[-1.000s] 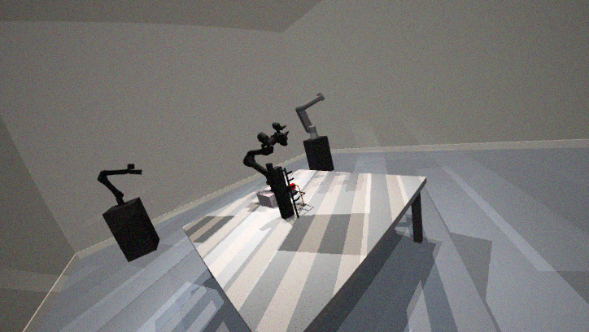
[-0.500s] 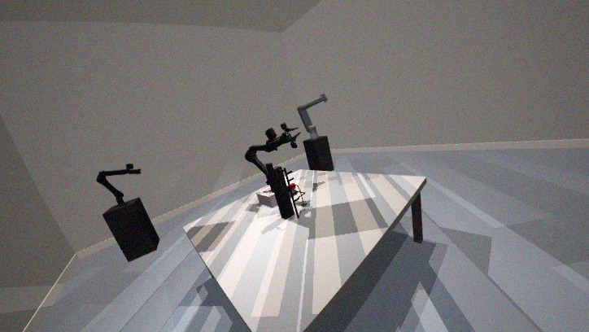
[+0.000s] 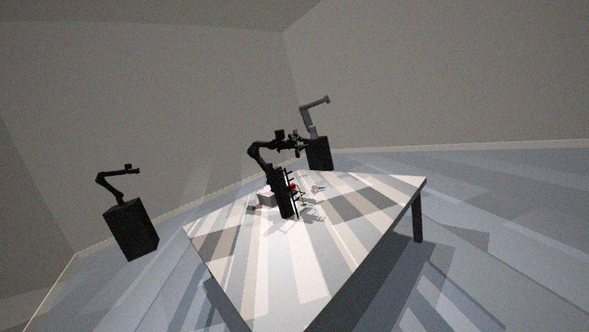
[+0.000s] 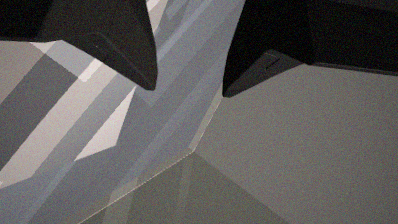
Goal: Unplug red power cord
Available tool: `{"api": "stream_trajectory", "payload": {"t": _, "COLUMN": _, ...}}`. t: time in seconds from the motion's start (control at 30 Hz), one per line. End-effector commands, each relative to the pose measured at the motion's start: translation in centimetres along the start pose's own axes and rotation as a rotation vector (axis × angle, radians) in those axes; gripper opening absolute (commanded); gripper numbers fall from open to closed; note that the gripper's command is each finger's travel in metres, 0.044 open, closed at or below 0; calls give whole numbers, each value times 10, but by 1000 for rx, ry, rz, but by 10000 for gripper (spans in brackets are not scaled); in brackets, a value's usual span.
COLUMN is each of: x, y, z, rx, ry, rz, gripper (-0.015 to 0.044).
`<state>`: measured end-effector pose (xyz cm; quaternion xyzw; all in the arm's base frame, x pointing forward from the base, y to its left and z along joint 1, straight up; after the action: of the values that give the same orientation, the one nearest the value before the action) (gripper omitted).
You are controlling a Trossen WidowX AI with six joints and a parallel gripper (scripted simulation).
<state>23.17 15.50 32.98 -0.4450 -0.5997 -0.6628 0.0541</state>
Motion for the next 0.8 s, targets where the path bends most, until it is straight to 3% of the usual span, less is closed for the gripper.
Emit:
{"api": "stream_trajectory", "payload": {"t": 0.0, "x": -62, "y": -15, "z": 13, "rx": 251, "ry": -301, "rz": -445, "gripper": 160}}
{"api": "stream_trajectory", "payload": {"t": 0.2, "x": -93, "y": -30, "z": 10, "rx": 516, "ry": -384, "rz": -716, "gripper": 160}}
{"api": "stream_trajectory", "payload": {"t": 0.4, "x": -120, "y": -46, "z": -1, "rx": 851, "ry": -358, "rz": -980, "gripper": 160}}
{"api": "stream_trajectory", "payload": {"t": 0.57, "x": -137, "y": -60, "z": -15, "rx": 1162, "ry": -220, "rz": -1181, "gripper": 160}}
{"api": "stream_trajectory", "payload": {"t": 0.77, "x": -150, "y": -73, "z": -35, "rx": 1500, "ry": 64, "rz": -1333, "gripper": 160}}
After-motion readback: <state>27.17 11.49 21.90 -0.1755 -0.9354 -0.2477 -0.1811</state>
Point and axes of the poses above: the point midway between the two fingers, 35 mm back from their tips, its own z axis out along the fingers, its own x axis across the jaws, y = z × x, the point moved 5 cm from there along -z, back along the fingers, and after that the axes turned 14 degrees about -z, right-handed, at the moved point
